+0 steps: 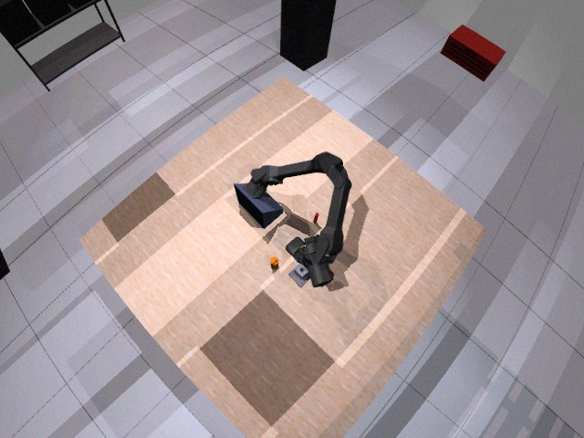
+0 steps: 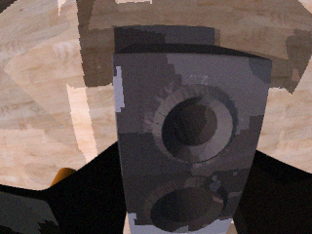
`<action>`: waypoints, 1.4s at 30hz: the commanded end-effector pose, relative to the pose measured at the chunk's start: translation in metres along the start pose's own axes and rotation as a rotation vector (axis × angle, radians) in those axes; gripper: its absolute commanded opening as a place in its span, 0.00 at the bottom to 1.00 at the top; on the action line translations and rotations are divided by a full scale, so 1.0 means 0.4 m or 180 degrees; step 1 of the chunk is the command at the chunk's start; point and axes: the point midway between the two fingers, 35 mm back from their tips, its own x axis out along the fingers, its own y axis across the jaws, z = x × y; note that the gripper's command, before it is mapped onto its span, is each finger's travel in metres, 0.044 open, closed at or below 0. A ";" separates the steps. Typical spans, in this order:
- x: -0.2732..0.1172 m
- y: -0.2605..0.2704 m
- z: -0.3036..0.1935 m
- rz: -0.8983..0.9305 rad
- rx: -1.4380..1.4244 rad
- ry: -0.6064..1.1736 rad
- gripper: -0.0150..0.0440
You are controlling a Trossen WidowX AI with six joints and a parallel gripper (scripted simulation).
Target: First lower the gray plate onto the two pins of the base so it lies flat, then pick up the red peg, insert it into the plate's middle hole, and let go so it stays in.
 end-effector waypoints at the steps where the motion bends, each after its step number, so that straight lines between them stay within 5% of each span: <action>1: 0.000 0.001 -0.002 0.0003 -0.0007 0.0007 0.25; 38: 0.090 -0.002 -0.003 0.0001 -0.0033 0.0018 0.25; 42: 0.090 -0.002 -0.003 0.0001 -0.0033 0.0018 0.43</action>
